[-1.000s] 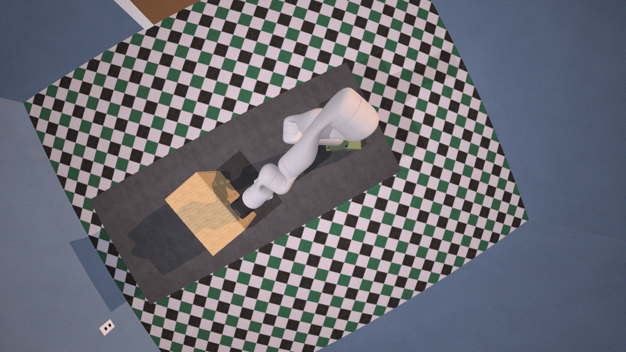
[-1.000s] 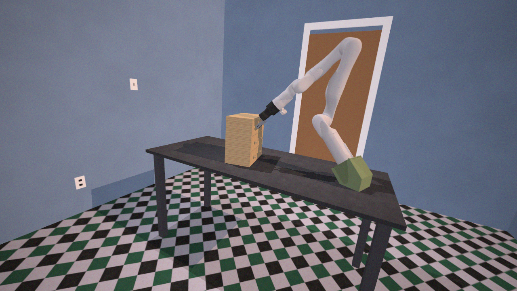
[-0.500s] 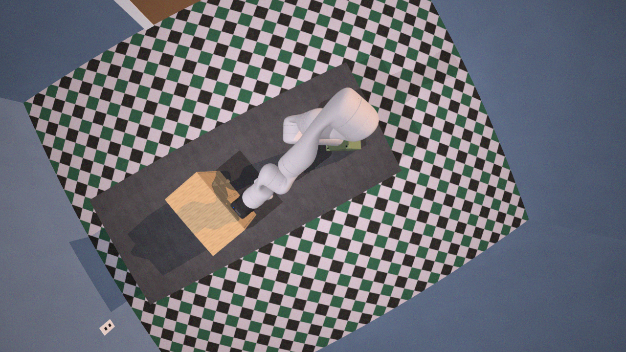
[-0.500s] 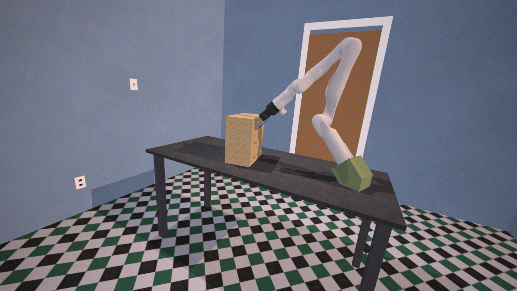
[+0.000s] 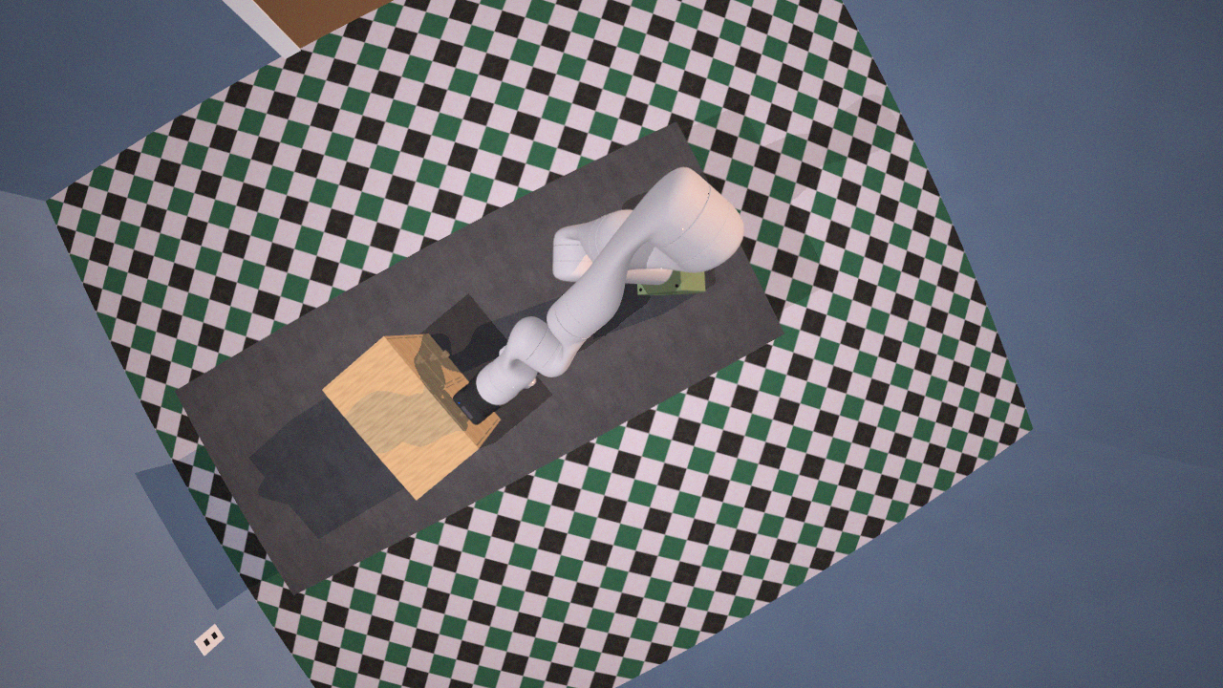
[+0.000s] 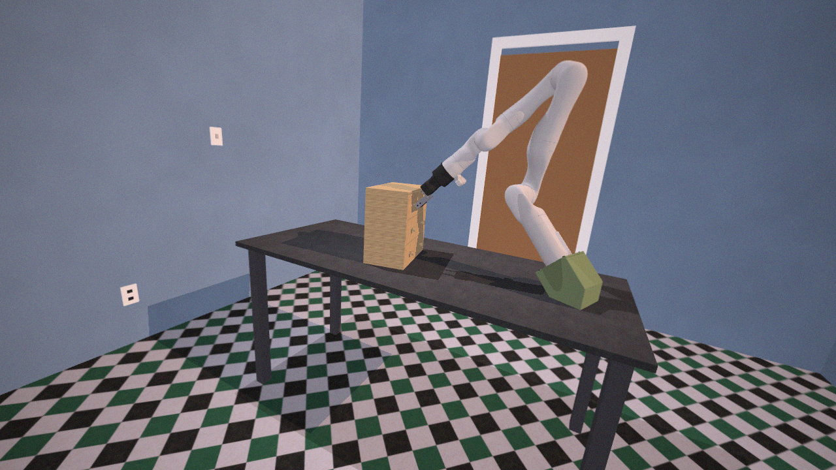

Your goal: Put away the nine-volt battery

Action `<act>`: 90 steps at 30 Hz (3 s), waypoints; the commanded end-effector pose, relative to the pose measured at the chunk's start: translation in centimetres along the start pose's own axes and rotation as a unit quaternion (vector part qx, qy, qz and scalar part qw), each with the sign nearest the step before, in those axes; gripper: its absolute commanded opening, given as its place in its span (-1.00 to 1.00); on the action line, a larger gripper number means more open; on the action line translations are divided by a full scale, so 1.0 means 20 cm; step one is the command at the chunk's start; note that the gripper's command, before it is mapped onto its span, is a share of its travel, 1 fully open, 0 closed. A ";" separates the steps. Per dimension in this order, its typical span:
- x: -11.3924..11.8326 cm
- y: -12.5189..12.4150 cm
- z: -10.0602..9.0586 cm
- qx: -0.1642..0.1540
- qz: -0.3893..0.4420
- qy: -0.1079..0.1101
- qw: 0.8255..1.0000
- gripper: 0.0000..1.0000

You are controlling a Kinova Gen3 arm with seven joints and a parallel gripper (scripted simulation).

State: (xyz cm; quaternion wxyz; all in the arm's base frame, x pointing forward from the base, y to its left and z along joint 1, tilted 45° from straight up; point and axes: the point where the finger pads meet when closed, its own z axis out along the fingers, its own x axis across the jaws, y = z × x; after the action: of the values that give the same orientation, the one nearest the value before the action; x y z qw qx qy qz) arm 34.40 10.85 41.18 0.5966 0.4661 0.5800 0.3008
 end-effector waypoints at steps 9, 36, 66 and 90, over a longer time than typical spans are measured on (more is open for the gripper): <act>0.01 -0.10 -0.11 -0.003 -0.002 0.001 1.000 0.34; 0.00 -0.18 -0.24 -0.003 -0.002 0.001 1.000 0.34; 0.00 -0.25 -0.41 0.003 -0.002 0.001 1.000 0.34; 0.00 -0.21 -0.67 0.169 -0.002 0.001 0.986 0.34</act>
State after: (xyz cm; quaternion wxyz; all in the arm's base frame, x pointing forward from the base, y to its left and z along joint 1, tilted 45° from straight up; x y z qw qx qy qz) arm 20.68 11.26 38.25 0.5234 0.5510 0.6177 0.2022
